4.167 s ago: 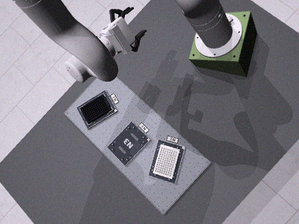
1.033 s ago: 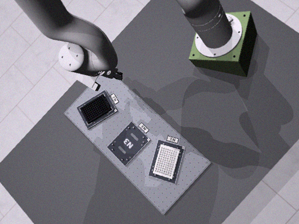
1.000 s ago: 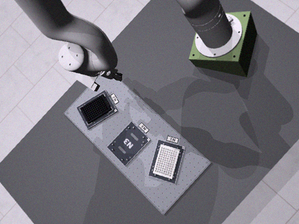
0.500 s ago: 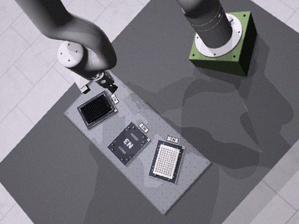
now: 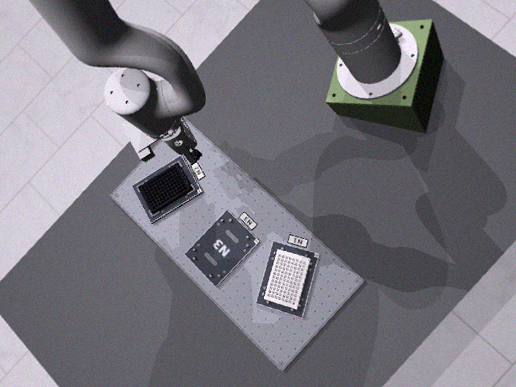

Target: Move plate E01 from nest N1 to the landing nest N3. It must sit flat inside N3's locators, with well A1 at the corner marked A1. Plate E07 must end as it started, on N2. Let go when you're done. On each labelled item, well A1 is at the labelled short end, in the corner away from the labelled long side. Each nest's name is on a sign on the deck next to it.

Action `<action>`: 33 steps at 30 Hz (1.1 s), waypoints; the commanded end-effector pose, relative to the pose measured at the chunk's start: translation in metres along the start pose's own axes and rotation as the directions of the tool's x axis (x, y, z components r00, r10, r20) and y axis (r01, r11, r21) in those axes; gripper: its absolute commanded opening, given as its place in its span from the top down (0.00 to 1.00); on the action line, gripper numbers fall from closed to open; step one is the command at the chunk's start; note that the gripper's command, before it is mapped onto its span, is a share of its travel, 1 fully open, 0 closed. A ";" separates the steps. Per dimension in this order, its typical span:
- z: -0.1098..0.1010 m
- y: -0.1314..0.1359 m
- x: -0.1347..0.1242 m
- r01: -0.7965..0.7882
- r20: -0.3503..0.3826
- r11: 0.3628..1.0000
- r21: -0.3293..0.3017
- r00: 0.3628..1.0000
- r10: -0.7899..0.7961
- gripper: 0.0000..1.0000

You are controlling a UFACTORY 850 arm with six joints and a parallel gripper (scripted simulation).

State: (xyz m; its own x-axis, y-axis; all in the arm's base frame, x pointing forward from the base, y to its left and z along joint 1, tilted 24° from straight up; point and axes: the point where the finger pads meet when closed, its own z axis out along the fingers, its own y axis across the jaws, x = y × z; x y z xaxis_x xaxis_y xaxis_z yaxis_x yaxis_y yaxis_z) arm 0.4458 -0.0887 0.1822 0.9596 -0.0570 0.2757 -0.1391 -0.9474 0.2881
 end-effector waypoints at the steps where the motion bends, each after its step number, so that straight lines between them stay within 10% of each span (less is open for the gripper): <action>1: 0.000 0.000 0.001 -0.001 -0.003 1.000 -0.001 1.000 0.001 0.00; 33: 0.000 -0.009 -0.003 0.066 -0.003 0.998 -0.001 0.998 -0.066 0.00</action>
State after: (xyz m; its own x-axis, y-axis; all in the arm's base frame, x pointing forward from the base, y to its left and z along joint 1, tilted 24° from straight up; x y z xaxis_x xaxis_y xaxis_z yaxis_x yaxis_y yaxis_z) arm 0.4458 -0.0883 0.1821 0.9598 -0.0532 0.2757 -0.1358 -0.9474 0.2899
